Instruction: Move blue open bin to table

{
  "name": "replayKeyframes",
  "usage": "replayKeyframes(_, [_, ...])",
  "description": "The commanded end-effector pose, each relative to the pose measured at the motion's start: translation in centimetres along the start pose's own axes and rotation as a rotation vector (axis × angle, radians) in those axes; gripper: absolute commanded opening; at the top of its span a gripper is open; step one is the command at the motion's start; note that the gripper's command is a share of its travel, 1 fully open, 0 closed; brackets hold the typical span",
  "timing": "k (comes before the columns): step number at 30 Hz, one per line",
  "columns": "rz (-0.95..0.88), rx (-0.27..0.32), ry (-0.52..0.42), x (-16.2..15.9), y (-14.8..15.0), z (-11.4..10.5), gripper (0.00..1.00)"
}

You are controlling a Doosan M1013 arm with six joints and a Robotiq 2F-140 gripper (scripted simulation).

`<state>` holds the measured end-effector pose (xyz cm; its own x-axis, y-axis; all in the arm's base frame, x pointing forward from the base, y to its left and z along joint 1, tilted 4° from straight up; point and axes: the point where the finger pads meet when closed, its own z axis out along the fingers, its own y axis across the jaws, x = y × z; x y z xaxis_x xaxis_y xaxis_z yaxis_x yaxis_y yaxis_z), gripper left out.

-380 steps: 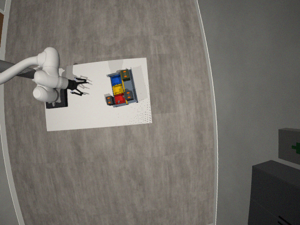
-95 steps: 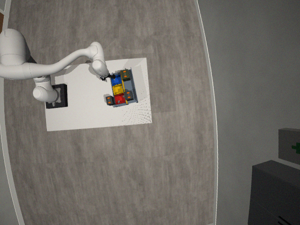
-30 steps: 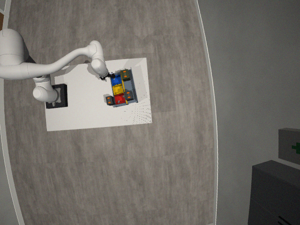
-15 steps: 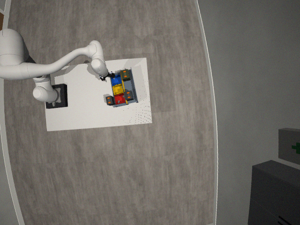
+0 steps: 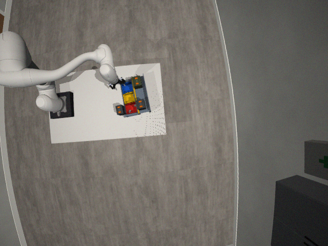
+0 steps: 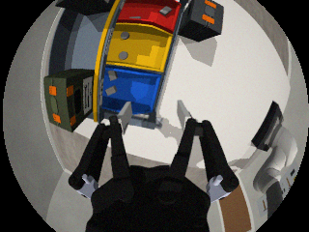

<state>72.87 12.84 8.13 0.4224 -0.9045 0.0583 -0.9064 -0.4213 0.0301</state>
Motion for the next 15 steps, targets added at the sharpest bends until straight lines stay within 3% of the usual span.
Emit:
replayKeyframes(1, [-0.018, 0.0, 0.0, 0.0, 0.0, 0.0, 0.57])
replayKeyframes(15, [-0.078, 0.0, 0.0, 0.0, 0.0, 0.01, 0.57])
